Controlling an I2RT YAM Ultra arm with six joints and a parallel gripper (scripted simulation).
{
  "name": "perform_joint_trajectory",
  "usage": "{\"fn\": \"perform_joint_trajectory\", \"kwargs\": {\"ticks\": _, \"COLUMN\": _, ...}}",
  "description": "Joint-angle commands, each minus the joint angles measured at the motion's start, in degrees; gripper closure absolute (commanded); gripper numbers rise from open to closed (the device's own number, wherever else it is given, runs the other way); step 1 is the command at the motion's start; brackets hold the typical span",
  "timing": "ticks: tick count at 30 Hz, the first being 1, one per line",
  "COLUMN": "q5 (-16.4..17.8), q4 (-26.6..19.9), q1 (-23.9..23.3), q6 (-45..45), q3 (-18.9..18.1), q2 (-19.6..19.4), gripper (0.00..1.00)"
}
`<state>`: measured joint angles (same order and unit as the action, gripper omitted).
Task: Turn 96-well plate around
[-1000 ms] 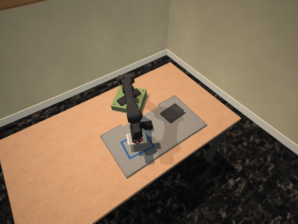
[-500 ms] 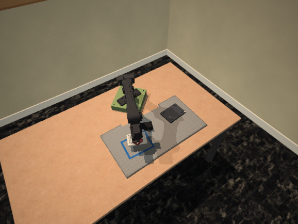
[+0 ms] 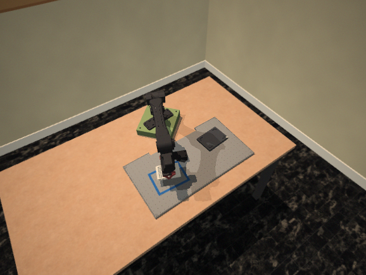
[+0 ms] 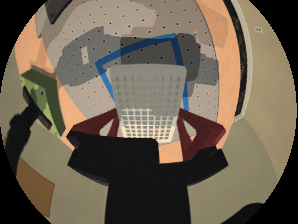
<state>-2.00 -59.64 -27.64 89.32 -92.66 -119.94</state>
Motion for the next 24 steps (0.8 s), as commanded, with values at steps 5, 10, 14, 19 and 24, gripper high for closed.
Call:
{"fn": "perform_joint_trajectory", "kwargs": {"ticks": 5, "q5": 0.3, "q4": 1.1, "q1": 0.0, "q6": 0.1, "q3": 0.2, "q2": 0.2, "gripper": 1.0}}
{"fn": "perform_joint_trajectory", "kwargs": {"ticks": 10, "q5": 0.3, "q4": 1.5, "q1": 0.0, "q6": 0.1, "q3": 0.5, "q2": 0.0, "gripper": 1.0}}
{"fn": "perform_joint_trajectory", "kwargs": {"ticks": 14, "q5": 0.3, "q4": 2.0, "q1": 0.0, "q6": 0.1, "q3": 0.8, "q2": -0.2, "gripper": 1.0}}
{"fn": "perform_joint_trajectory", "kwargs": {"ticks": 19, "q5": 0.3, "q4": 2.7, "q1": -0.1, "q6": 0.1, "q3": 1.2, "q2": -0.4, "gripper": 1.0}}
{"fn": "perform_joint_trajectory", "kwargs": {"ticks": 24, "q5": 0.3, "q4": 3.3, "q1": -0.1, "q6": 0.1, "q3": 1.6, "q2": -0.7, "gripper": 1.0}}
